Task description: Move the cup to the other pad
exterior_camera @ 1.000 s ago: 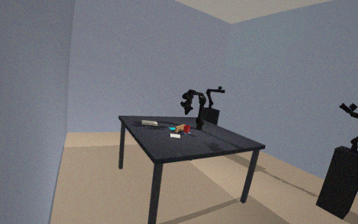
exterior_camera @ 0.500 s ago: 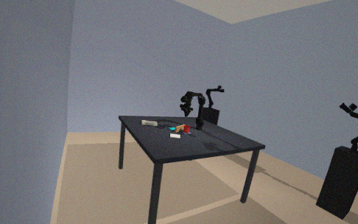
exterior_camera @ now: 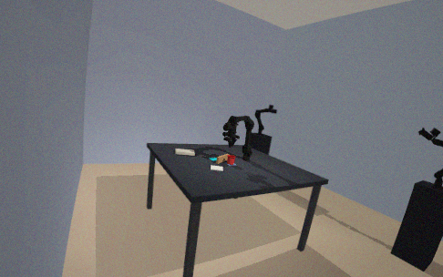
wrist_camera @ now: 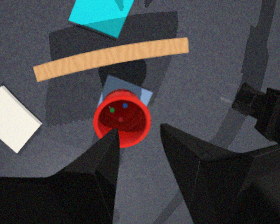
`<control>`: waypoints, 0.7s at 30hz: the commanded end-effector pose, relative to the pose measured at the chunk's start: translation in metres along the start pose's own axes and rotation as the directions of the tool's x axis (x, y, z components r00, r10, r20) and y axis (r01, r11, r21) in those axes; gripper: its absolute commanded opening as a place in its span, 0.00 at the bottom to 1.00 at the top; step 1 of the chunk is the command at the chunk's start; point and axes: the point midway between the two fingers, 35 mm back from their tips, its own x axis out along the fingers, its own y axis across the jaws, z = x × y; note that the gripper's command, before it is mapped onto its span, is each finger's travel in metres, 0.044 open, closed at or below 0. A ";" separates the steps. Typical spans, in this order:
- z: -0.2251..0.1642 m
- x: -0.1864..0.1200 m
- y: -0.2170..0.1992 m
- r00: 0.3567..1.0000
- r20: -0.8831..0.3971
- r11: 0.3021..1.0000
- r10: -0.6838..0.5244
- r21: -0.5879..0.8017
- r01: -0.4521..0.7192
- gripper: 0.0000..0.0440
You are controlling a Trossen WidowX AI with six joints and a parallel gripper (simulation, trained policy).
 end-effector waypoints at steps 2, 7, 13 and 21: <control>-0.001 0.012 -0.003 0.999 0.007 0.999 -0.034 0.011 0.033 0.35; -0.003 0.023 -0.005 0.998 0.011 0.998 -0.062 0.015 0.061 0.35; -0.006 0.038 -0.007 0.995 0.017 0.996 -0.093 0.016 0.093 0.36; -0.011 0.060 -0.009 0.991 0.026 0.992 -0.128 0.010 0.128 0.37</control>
